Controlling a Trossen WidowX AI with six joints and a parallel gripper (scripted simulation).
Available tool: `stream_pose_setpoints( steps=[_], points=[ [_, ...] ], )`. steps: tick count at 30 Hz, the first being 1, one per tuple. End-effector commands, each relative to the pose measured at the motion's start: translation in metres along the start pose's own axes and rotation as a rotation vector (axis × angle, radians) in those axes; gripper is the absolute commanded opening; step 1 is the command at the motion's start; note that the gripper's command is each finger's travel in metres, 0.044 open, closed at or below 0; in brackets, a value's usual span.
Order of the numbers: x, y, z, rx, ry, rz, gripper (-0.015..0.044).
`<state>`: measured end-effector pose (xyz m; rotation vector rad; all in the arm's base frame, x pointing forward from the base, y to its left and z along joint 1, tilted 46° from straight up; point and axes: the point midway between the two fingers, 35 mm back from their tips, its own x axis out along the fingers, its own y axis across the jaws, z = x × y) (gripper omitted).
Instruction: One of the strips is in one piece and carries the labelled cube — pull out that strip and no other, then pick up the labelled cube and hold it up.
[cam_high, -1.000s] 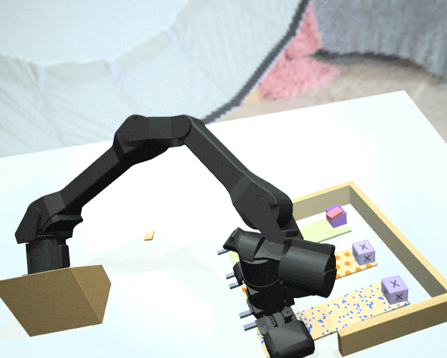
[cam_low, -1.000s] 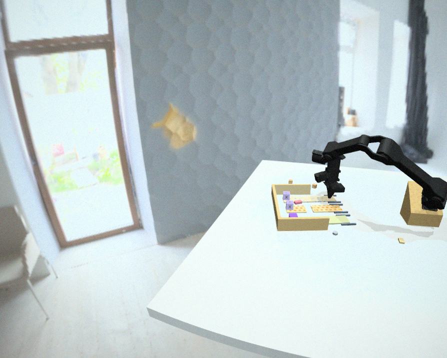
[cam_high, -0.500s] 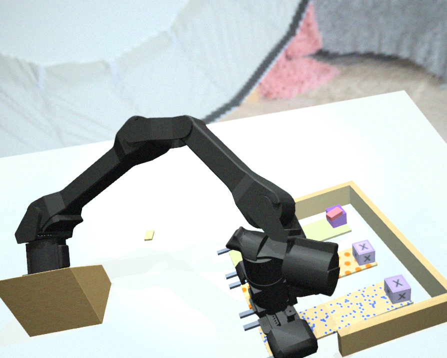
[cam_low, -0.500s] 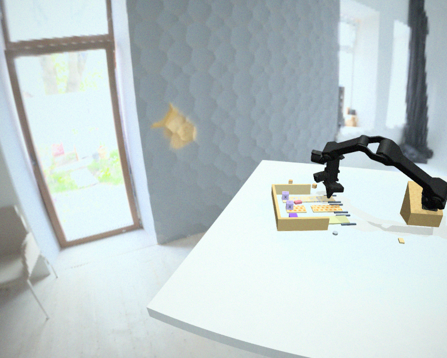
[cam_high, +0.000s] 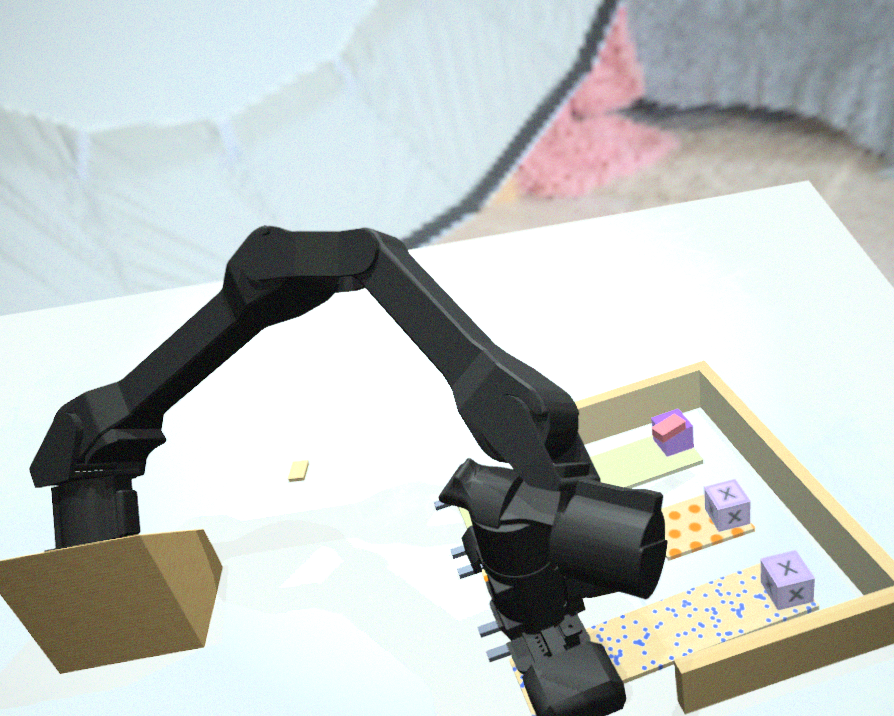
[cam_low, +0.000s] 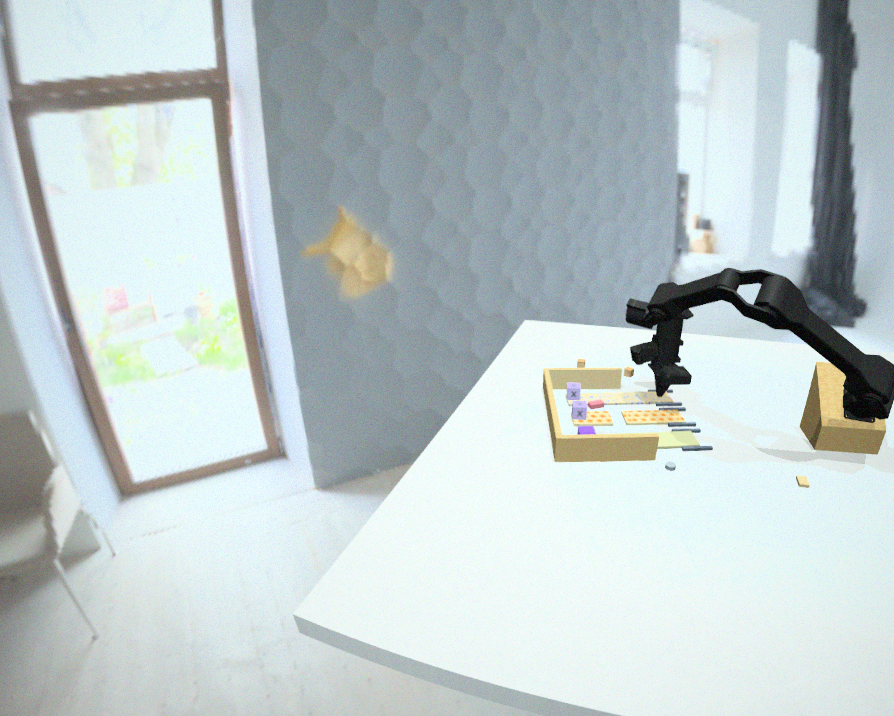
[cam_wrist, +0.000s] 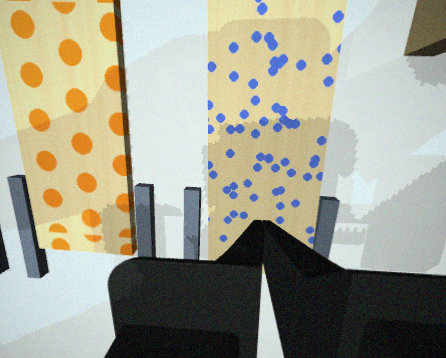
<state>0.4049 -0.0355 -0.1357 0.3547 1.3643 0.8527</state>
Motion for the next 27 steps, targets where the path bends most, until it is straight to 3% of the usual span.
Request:
stream_pose_setpoints(
  steps=[1, 27],
  points=[
    [0.004, 0.000, -0.012, 0.004, 0.019, 0.001, 0.0000],
    [0.004, 0.002, -0.052, 0.005, 0.020, 0.000, 0.0000]
  ],
)
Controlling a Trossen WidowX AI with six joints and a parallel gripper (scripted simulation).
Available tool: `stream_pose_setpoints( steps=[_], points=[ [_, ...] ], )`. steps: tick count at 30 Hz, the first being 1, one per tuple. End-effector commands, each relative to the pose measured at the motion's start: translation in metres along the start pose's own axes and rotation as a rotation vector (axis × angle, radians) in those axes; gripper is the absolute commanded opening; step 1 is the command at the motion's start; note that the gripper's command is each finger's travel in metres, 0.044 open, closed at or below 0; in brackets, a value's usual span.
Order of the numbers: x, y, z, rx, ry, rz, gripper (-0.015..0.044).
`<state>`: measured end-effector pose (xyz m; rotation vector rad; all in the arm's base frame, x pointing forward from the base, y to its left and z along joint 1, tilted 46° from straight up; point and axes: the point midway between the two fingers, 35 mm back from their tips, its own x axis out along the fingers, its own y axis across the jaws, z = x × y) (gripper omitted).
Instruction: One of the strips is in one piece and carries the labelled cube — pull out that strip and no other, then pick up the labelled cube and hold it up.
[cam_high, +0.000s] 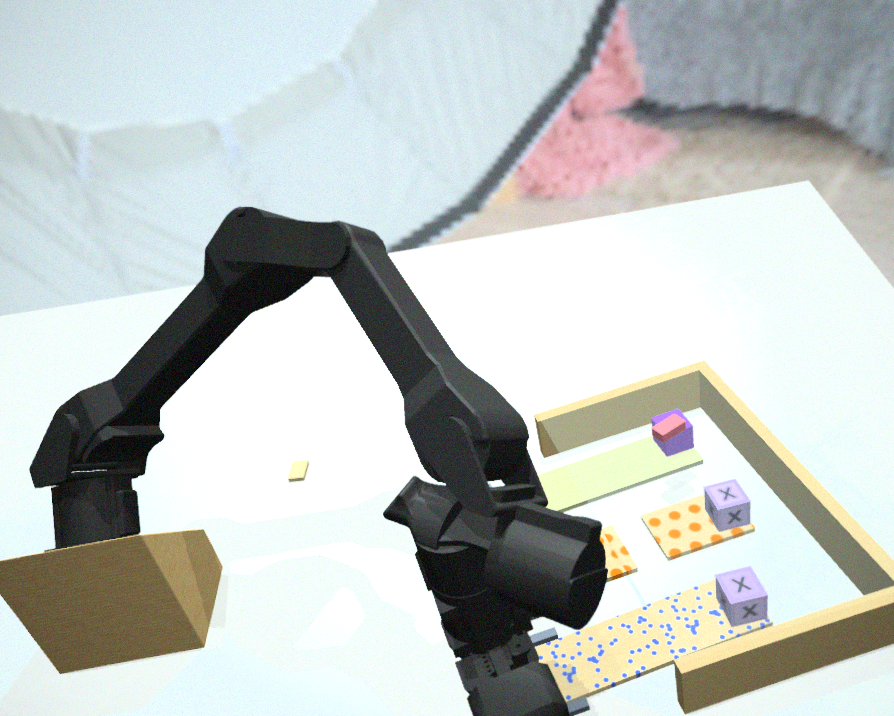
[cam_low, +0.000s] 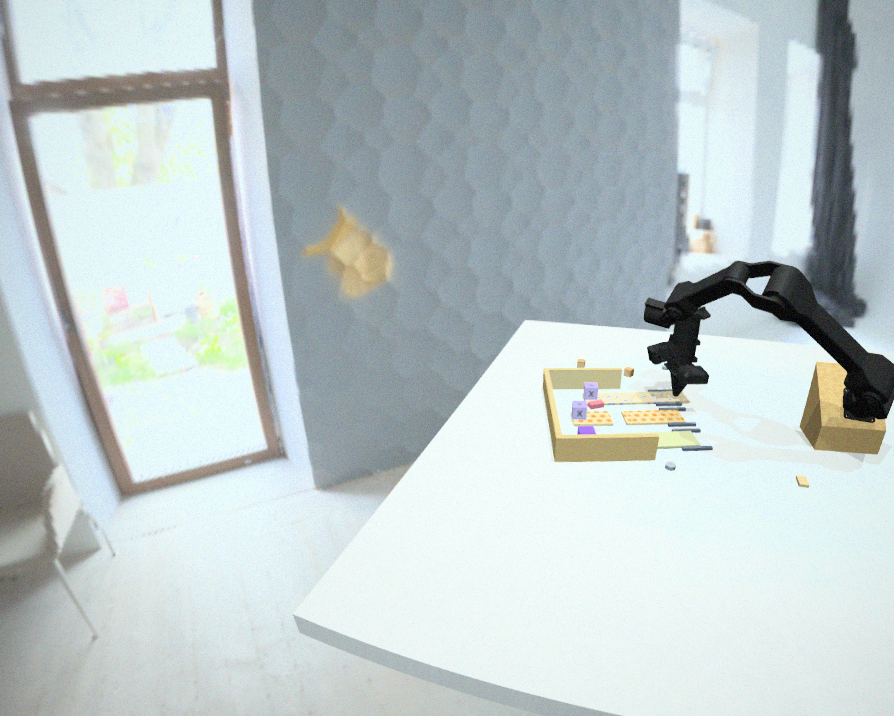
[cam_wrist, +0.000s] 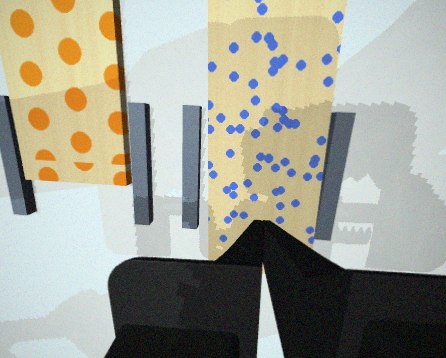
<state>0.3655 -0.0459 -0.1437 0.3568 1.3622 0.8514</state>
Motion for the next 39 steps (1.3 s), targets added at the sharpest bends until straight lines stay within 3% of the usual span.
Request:
stream_pose_setpoints(
  steps=[1, 39],
  points=[
    [0.004, 0.001, -0.013, 0.004, 0.023, 0.000, 0.0000],
    [0.003, 0.003, -0.074, 0.006, 0.025, -0.001, 0.0000]
  ],
)
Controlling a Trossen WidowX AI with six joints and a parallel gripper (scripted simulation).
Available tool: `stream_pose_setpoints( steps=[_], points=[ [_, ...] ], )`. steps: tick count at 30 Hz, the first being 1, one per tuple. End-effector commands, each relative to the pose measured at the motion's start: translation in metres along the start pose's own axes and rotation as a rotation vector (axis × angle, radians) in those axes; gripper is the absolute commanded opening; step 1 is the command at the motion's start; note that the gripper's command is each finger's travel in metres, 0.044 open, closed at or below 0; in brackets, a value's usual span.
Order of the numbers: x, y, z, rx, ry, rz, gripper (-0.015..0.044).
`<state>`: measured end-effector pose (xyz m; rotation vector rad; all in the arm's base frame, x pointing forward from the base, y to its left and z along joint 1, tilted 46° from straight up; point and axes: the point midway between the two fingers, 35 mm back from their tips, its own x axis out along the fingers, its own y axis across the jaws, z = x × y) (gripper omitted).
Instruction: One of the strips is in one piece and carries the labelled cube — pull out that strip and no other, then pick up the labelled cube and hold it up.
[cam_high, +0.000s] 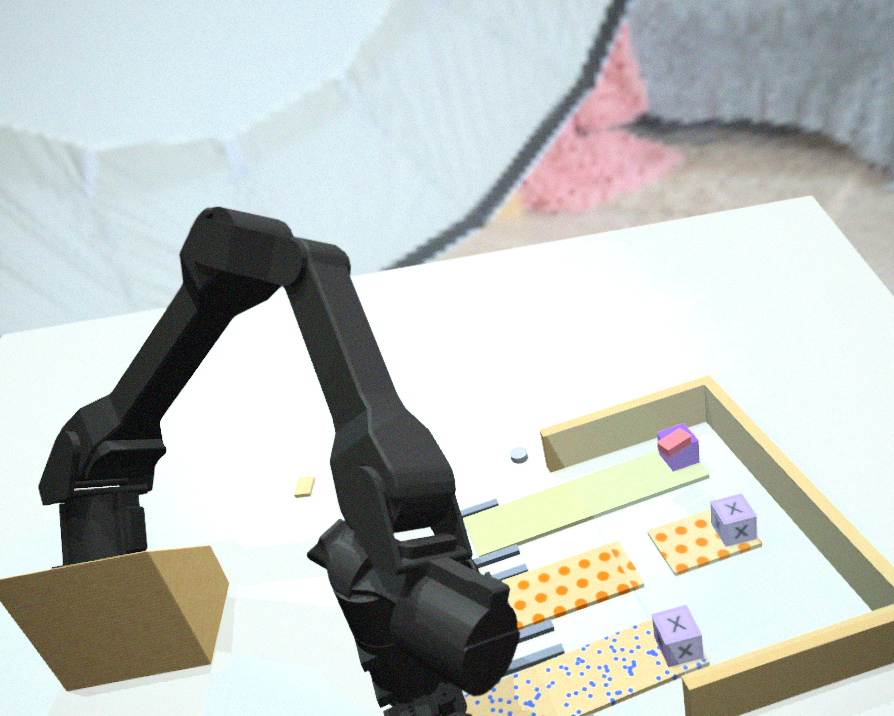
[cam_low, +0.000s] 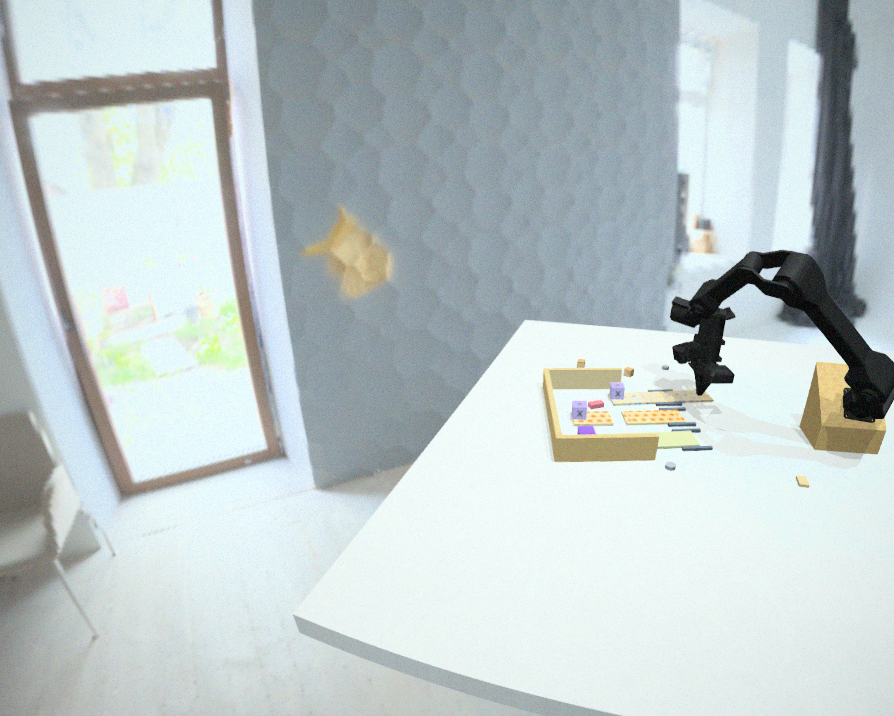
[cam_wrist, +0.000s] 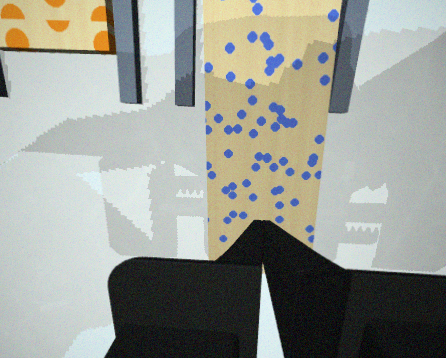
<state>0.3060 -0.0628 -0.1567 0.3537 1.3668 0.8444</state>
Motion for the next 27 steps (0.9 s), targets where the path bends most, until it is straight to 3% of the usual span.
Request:
stream_pose_setpoints(
  steps=[1, 27],
  points=[
    [0.004, 0.004, -0.012, 0.003, 0.023, 0.006, 0.0000],
    [0.003, 0.005, -0.054, 0.004, 0.025, 0.004, 0.0000]
  ],
)
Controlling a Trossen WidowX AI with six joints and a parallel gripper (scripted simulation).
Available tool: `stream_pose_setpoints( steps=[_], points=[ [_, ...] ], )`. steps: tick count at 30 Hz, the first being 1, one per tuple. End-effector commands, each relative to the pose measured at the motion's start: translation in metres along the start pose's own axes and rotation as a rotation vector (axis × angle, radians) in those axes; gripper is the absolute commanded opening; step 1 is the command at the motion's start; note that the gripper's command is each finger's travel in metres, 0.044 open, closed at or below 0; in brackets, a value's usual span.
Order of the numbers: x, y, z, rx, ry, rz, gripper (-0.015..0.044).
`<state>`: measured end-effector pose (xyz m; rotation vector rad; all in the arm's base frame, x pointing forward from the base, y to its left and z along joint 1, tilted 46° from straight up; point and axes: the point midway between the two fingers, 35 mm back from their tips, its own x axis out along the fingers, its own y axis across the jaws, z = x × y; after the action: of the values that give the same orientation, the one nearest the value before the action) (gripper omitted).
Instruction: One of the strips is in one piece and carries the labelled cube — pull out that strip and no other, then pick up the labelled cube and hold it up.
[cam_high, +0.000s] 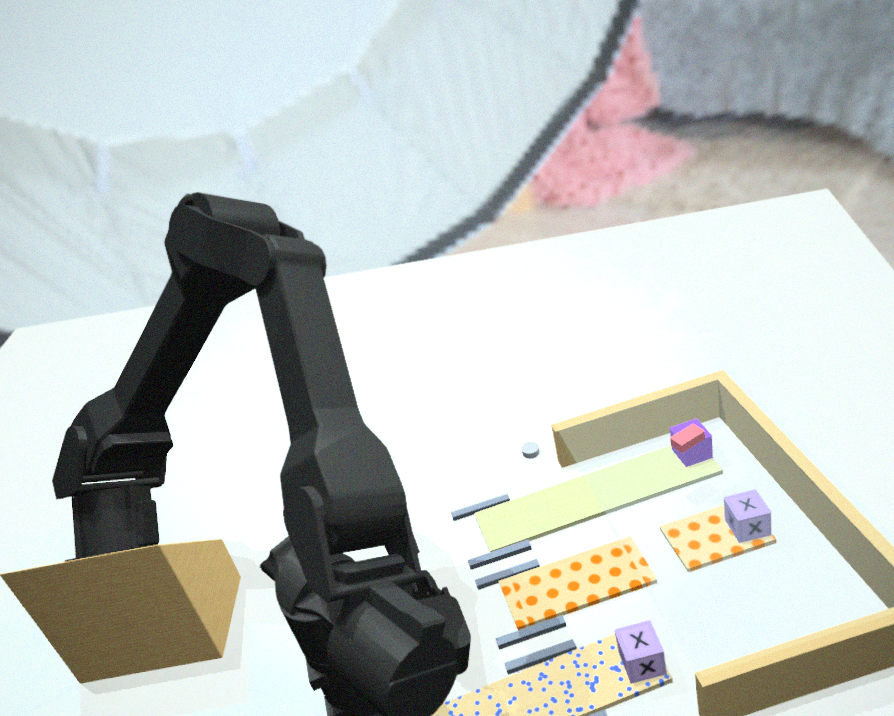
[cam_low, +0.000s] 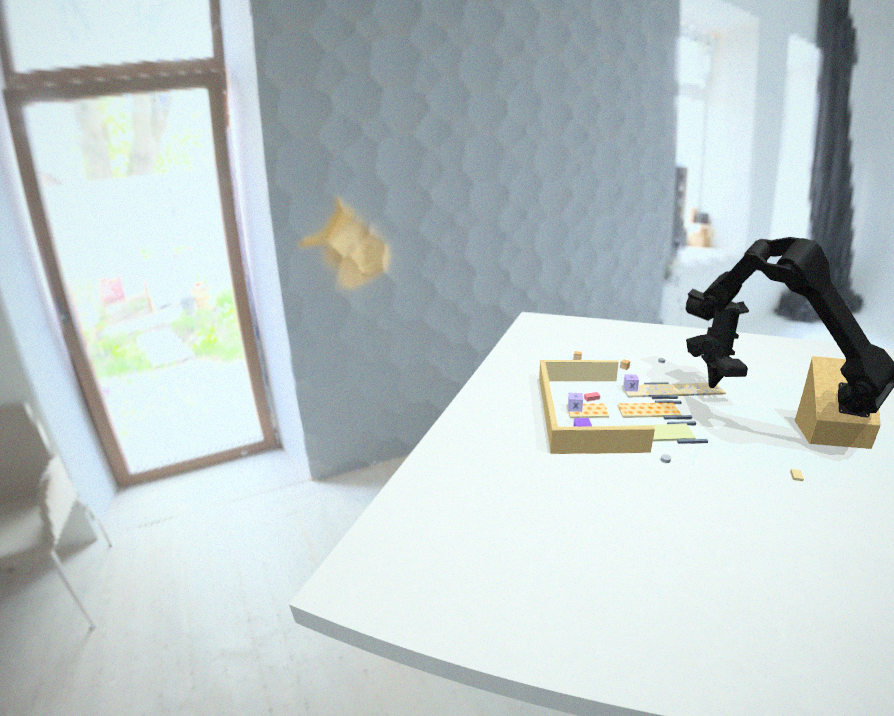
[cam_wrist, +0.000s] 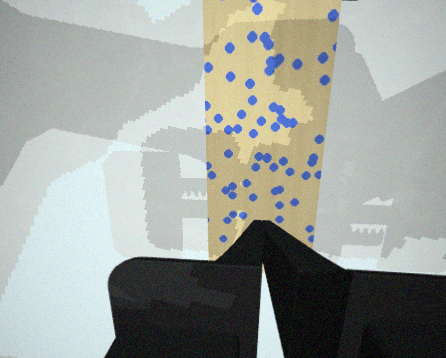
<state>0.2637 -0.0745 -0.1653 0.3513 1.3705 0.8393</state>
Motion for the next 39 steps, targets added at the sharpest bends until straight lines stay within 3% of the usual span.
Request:
stream_pose_setpoints(
  steps=[1, 13, 18, 23, 39],
  points=[
    [0.004, 0.005, -0.011, 0.001, 0.022, 0.009, 0.0000],
    [0.004, 0.005, -0.025, 0.002, 0.023, 0.009, 0.0000],
    [-0.041, -0.001, -0.017, 0.002, 0.022, 0.006, 0.0000],
    [-0.043, -0.001, -0.017, 0.002, 0.023, 0.007, 0.0000],
    [-0.047, -0.003, 0.044, 0.124, 0.022, 0.007, 0.0420]
  ],
)
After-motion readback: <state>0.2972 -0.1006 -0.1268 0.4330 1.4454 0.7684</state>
